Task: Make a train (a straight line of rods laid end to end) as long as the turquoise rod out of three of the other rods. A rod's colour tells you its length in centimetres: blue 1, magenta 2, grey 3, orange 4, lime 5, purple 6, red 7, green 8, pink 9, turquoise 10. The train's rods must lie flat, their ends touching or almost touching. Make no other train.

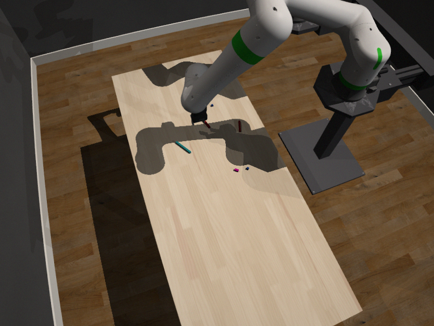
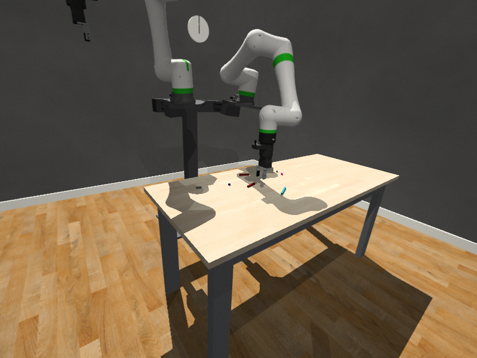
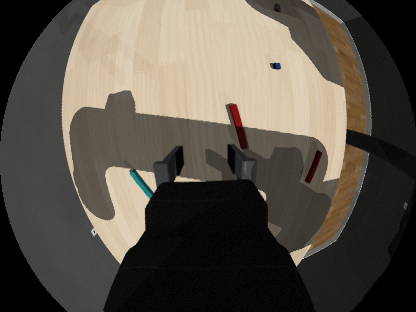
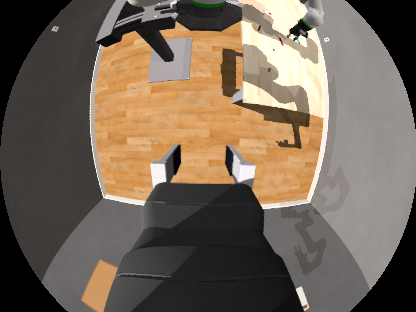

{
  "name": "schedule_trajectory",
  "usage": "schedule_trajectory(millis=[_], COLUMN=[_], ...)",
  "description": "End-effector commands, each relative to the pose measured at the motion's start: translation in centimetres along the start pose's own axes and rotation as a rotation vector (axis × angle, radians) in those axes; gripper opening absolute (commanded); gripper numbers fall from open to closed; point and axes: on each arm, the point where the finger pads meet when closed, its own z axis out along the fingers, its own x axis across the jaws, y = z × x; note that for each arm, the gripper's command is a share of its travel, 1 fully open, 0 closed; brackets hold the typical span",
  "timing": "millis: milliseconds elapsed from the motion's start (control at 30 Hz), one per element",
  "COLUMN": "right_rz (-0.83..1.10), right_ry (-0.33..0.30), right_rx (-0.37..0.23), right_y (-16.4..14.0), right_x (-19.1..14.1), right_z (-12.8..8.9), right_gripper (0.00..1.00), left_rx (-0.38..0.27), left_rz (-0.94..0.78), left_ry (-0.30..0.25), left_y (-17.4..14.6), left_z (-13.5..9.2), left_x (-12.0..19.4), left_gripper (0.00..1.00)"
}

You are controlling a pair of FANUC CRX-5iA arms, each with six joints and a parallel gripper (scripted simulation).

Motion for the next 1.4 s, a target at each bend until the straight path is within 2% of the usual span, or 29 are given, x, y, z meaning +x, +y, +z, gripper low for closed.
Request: schedule_trajectory(millis=[0, 233, 300, 333, 800, 867, 900, 1367], right_rz=[0.000, 0.000, 0.000, 0.000, 0.000, 0.000, 0.000, 0.000], right_ry=[0.000, 0.000, 0.000, 0.000, 0.000, 0.000, 0.000, 0.000], right_rx=[-0.002, -0.002, -0.002, -0.002, -0.002, -0.002, -0.002, -0.002], right_y=[0.0, 0.0, 0.0, 0.0, 0.0, 0.0, 0.0, 0.0], right_x=[0.0, 0.0, 0.0, 0.0, 0.0, 0.0, 0.0, 0.0], right_z=[-0.1, -0.1, -0.1, -0.1, -0.1, -0.1, -0.1, -0.1], right_gripper=[1.00, 1.00, 1.00, 1.00, 1.00, 1.00, 1.00, 1.00], left_rx=[0.014, 0.015, 0.015, 0.016, 0.016, 0.016, 0.017, 0.016], left_rz=[0.167, 0.428, 0.428, 0.536, 1.033, 1.033, 1.142, 1.639], left_ry=[0.005, 0.003, 0.003, 0.002, -0.002, -0.002, -0.002, -0.007], left_y=[-0.7, -1.6, -1.6, -1.9, -3.0, -3.0, -3.2, -3.9], left_z=[-0.2, -0.2, -0.2, -0.2, -0.3, -0.3, -0.3, -0.4], left_x=[0.7, 2.0, 2.0, 2.6, 4.8, 4.8, 5.3, 7.0], left_gripper=[1.00, 1.00, 1.00, 1.00, 1.00, 1.00, 1.00, 1.00])
